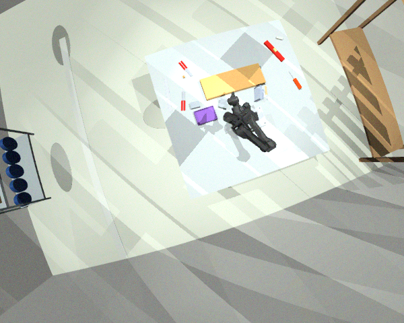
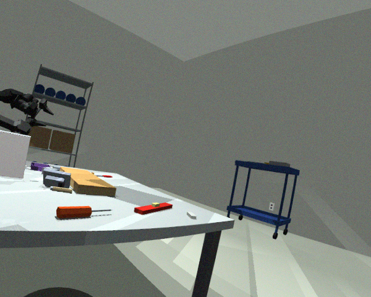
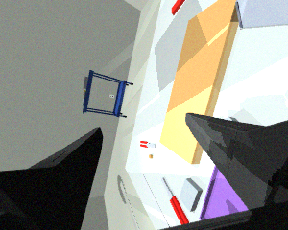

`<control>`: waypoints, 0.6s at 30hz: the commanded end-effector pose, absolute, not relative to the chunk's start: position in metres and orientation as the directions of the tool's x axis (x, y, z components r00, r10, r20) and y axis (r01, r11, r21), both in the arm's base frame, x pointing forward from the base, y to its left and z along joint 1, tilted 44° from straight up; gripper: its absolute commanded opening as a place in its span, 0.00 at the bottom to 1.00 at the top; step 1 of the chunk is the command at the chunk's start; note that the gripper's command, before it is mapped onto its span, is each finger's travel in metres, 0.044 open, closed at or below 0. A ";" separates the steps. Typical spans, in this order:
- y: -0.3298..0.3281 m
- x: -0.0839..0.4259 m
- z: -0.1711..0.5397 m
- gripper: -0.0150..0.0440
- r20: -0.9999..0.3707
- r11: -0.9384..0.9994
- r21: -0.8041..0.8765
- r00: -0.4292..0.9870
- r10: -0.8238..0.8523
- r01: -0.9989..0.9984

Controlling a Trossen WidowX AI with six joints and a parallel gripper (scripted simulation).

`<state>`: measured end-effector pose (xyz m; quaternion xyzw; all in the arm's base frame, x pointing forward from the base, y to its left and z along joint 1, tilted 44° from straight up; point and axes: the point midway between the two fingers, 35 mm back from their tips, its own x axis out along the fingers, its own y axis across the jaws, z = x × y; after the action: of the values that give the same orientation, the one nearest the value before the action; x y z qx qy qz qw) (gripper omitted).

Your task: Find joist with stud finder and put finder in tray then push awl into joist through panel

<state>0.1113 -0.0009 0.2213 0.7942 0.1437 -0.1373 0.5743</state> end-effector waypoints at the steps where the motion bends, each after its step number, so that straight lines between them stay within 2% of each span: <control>1: -0.001 0.112 0.221 0.98 -0.386 -0.294 0.873 0.920 0.070 0.389; 4: 0.002 0.118 0.220 1.00 -0.428 -0.210 0.878 0.902 0.057 0.430; 9: 0.008 0.143 0.209 1.00 -0.578 0.098 0.813 0.816 0.013 0.574; 14: 0.006 0.169 0.195 1.00 -0.713 0.406 0.629 0.700 -0.040 0.664; 18: 0.001 0.189 0.180 1.00 -0.802 0.611 0.439 0.594 -0.063 0.658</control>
<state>0.1583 0.0057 0.1990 0.5435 0.2813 -0.2238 0.7586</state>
